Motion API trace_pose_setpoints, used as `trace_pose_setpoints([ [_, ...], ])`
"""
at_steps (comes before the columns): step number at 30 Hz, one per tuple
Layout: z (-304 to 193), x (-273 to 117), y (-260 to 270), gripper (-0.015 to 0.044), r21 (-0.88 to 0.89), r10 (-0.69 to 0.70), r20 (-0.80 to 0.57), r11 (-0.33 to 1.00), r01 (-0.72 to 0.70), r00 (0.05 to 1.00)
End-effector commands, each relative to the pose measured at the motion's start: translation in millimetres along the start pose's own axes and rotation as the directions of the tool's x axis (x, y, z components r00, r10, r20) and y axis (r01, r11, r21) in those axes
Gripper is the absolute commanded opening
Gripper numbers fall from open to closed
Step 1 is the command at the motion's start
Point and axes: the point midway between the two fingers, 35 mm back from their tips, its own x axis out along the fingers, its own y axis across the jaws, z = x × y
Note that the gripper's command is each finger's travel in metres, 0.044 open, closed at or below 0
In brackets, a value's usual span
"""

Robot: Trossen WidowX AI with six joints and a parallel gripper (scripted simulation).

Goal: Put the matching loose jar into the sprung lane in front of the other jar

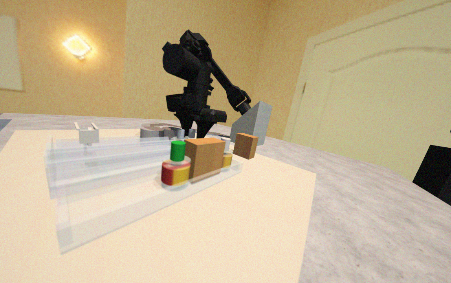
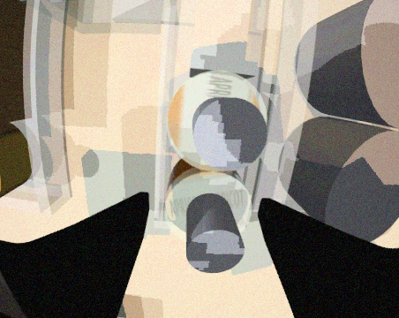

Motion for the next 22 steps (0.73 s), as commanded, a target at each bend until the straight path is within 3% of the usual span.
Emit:
trace_pose_setpoints([
  [1, 2.0, -13.7, 0.1, 0.0278, 0.008, 0.004, 0.008, 1.0, -0.004, 1.0],
  [22, -28.8, -18.9, 1.9, 0.0278, 0.007, 0.005, 0.007, 1.0, -0.005, 1.0],
])
